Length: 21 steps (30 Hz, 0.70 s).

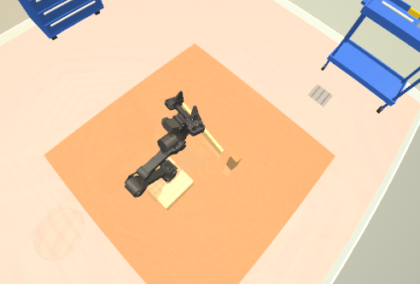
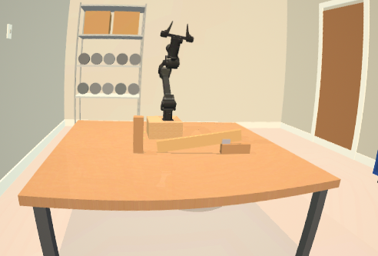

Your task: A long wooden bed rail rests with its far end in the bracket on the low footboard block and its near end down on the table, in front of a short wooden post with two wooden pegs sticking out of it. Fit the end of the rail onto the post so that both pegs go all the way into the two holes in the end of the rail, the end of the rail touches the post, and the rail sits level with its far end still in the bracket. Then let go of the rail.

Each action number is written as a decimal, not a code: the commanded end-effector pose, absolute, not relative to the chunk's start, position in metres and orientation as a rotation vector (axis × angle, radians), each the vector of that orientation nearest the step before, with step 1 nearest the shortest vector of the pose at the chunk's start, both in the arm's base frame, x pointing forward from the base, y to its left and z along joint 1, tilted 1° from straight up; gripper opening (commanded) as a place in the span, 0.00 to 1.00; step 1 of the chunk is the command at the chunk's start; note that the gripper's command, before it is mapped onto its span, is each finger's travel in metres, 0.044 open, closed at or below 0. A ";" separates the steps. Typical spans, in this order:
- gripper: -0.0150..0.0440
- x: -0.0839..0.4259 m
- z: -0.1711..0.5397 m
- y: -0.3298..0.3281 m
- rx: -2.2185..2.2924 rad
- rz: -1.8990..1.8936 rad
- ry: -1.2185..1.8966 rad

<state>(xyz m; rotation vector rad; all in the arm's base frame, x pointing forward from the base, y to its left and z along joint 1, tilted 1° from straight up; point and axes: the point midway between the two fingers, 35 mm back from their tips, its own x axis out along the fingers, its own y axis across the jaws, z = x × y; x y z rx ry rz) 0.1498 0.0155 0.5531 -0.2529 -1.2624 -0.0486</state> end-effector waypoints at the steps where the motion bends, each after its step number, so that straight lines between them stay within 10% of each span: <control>1: 0.98 0.153 0.553 0.015 -0.257 -0.051 -1.253; 21: 1.00 0.404 0.360 -0.018 -0.808 -0.047 -0.078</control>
